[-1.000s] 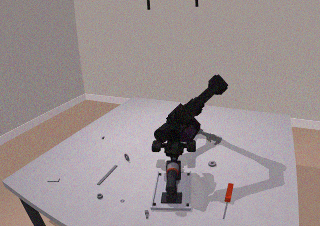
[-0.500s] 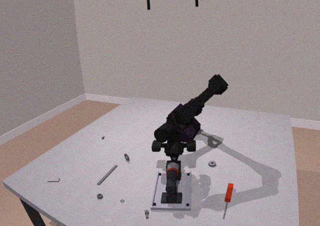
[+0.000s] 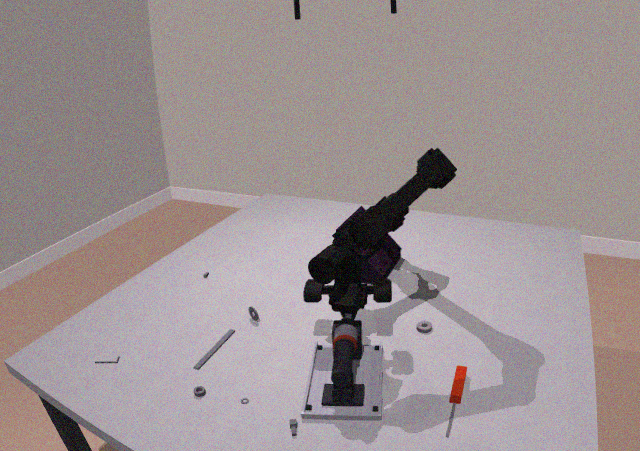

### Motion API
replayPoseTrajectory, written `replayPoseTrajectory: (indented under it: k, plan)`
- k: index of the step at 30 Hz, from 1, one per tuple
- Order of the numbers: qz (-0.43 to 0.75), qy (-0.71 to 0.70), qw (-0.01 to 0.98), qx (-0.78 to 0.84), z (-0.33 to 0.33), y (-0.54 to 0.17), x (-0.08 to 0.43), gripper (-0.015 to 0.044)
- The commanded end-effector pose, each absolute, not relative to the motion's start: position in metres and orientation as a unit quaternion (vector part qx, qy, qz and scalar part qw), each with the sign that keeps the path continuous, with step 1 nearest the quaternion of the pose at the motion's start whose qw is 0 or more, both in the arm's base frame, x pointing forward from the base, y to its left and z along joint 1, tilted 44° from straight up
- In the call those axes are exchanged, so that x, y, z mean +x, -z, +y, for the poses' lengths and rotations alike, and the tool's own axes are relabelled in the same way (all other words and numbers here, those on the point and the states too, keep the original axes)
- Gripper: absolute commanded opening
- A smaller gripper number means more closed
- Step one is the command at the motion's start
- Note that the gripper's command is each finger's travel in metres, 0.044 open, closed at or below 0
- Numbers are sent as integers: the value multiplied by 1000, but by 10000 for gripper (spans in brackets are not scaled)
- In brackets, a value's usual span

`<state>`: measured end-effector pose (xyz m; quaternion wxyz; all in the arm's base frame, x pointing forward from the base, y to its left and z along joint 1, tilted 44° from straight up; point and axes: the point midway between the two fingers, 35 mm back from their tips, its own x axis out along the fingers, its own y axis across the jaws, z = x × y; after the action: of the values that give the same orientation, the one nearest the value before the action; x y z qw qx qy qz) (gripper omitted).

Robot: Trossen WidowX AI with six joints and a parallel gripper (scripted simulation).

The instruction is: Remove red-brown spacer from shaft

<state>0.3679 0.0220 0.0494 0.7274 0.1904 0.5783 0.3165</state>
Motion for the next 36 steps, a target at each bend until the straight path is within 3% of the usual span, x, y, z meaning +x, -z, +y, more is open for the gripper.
replayPoseTrajectory:
  k: [1, 36]
  plan:
    - [578, -317, 727, 189, 22, -49, 366, 0]
    - [578, -317, 727, 189, 22, -48, 363, 0]
